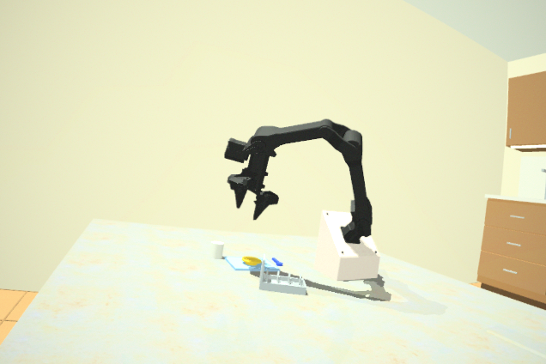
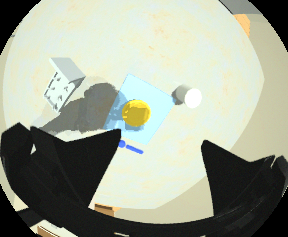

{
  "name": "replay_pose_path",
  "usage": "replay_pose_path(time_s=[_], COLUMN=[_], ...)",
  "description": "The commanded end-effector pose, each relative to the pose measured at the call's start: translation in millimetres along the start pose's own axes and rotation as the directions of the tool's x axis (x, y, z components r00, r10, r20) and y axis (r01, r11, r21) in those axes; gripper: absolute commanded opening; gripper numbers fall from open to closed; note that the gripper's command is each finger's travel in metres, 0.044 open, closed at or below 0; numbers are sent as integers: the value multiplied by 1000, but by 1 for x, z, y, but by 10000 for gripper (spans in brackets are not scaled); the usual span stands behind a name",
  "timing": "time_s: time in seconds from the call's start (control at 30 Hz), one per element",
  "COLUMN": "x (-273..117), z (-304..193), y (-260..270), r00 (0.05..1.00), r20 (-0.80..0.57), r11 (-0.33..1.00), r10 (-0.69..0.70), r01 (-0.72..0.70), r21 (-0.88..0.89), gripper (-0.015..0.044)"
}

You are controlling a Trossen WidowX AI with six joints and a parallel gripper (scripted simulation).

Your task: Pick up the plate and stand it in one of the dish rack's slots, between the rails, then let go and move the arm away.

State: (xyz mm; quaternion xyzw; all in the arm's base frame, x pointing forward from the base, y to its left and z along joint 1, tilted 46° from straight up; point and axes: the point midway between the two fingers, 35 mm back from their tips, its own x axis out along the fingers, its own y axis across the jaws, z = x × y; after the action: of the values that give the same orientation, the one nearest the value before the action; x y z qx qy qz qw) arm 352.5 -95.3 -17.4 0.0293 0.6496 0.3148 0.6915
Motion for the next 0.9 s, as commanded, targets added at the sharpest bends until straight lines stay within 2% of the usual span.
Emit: replay_pose_path(time_s=[0.0,0.3,0.63,0.87], x=[2,-5,-3,90], z=[-19,-54,-55,-36], y=[-5,-10,-9,25], r00=[995,963,959,958], r20=[21,113,122,124], r11=[987,897,887,887], r10=[93,246,256,258], r01=[-95,-270,-283,-286], r21=[126,349,364,363], gripper=[400,400,400,400])
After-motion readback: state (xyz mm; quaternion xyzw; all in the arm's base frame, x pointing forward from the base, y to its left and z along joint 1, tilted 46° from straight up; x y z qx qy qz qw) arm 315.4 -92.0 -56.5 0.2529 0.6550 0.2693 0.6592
